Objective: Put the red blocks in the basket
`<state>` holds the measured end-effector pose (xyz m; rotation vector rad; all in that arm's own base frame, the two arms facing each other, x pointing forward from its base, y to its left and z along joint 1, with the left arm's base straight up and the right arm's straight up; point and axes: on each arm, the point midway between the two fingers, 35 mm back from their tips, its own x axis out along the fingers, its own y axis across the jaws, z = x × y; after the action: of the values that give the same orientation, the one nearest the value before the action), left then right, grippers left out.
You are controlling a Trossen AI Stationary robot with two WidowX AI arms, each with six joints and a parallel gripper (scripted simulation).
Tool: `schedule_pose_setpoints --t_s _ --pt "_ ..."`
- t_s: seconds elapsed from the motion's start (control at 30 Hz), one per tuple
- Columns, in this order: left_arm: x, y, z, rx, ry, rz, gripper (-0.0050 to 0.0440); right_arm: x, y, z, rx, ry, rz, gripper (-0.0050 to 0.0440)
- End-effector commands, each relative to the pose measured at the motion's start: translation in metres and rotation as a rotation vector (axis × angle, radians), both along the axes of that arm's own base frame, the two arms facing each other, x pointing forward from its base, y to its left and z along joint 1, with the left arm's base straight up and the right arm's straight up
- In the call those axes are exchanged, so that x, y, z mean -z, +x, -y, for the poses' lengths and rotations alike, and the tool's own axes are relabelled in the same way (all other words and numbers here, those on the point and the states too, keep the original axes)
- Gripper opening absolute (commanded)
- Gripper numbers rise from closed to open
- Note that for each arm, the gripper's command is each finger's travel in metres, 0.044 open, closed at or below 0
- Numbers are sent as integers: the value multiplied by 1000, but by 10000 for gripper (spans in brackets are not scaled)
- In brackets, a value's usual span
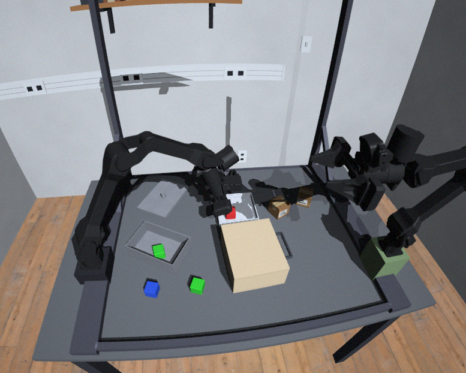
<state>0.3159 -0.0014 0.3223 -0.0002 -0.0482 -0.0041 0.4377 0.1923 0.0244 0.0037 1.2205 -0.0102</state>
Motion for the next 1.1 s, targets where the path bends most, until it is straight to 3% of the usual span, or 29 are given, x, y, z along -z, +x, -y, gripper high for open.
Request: schedule_pose_setpoints --t_s 0.0,0.2,0.23,0.6,0.77,1.07 --pt "-8 -2 0 -1 -3 22 400 -26 8 -7 0 27 59 224" --pt "-8 -2 0 -1 -3 22 400 -22 5 -4 0 21 48 224" --pt "-8 -2 0 -1 -3 22 400 -42 3 -6 1 29 65 224" --pt "-8 -2 0 -1 -3 22 400 -82 -15 -5 2 30 66 224" --pt "-8 -2 0 -1 -3 22 400 -62 -16 0 1 17 35 224" --pt "-8 -2 0 -1 -3 22 400 -64 -13 -3 0 21 40 224"
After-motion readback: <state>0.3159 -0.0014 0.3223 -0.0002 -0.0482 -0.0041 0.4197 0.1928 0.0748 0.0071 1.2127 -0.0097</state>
